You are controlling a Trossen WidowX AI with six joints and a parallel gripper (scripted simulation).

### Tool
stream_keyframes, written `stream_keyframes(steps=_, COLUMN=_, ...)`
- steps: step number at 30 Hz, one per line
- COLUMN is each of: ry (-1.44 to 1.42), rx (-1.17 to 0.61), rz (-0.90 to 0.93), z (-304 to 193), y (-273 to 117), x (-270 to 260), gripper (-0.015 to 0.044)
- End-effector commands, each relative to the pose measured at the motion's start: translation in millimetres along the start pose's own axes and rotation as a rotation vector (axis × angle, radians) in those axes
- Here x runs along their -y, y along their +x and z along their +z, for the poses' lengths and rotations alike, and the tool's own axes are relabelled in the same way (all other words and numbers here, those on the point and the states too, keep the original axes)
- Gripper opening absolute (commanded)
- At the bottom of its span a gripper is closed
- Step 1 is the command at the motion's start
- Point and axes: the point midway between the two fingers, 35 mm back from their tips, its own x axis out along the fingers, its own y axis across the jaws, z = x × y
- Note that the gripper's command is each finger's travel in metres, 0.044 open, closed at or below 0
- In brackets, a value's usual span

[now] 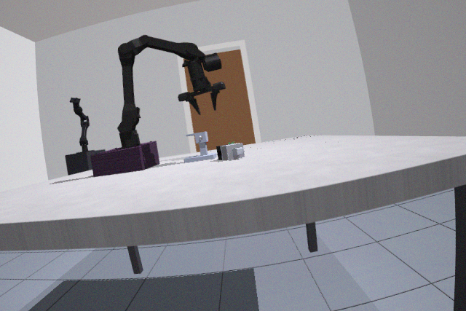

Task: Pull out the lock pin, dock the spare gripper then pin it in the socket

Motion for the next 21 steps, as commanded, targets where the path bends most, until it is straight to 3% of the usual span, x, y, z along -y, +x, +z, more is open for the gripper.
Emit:
stream_keyframes(steps=1, ry=-0.089, rx=-0.117, rz=0.102, z=20.8, y=5.3, x=-27.2, gripper=0.0300)
stream_keyframes(steps=7, ry=-0.095, rx=-0.124, rz=0.107, z=21.9, y=7.8, x=-28.8, gripper=0.0300)
stream_keyframes(steps=14, ry=-0.095, rx=-0.125, rz=0.107, z=15.5, y=72.1, x=-34.5, gripper=0.0300)
stream_keyframes(steps=21, ry=-0.095, rx=-0.124, rz=0.107, z=15.7, y=78.9, x=-34.8, gripper=0.0300)
